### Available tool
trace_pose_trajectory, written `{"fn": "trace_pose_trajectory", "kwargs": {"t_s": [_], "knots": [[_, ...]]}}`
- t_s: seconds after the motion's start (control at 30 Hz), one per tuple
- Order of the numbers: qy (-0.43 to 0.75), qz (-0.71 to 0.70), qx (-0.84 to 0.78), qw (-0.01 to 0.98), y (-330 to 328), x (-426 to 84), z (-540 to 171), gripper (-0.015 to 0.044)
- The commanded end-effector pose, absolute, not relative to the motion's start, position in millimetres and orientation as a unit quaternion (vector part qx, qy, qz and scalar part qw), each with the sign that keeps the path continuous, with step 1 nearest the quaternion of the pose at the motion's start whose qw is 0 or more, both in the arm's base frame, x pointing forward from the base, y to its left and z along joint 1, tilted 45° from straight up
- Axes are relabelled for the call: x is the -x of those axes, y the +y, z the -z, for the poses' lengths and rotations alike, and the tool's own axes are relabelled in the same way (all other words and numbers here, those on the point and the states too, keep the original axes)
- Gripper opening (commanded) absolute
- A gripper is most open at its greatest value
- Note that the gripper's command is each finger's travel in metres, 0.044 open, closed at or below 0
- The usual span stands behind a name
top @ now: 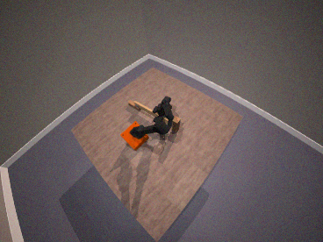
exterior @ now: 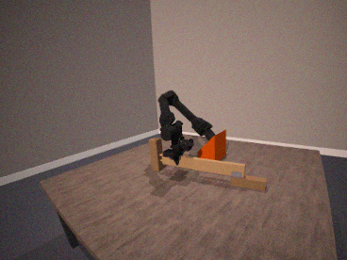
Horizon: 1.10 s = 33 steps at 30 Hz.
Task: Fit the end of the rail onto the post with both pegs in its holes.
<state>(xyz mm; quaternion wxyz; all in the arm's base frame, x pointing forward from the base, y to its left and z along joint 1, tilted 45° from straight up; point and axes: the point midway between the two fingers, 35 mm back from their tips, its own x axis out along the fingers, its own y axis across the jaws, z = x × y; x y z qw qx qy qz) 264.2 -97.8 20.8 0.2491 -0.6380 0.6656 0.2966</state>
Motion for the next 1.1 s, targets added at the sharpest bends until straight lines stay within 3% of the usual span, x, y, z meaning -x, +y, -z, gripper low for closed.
{"fn": "trace_pose_trajectory", "kwargs": {"t_s": [0.0,1.07], "knots": [[0.663,-0.296,0.641,0.25,-97.7,-266.0,-24.0,0.0],[0.663,-0.296,0.641,0.25,-104.8,-266.4,-30.9,0.0]]}}
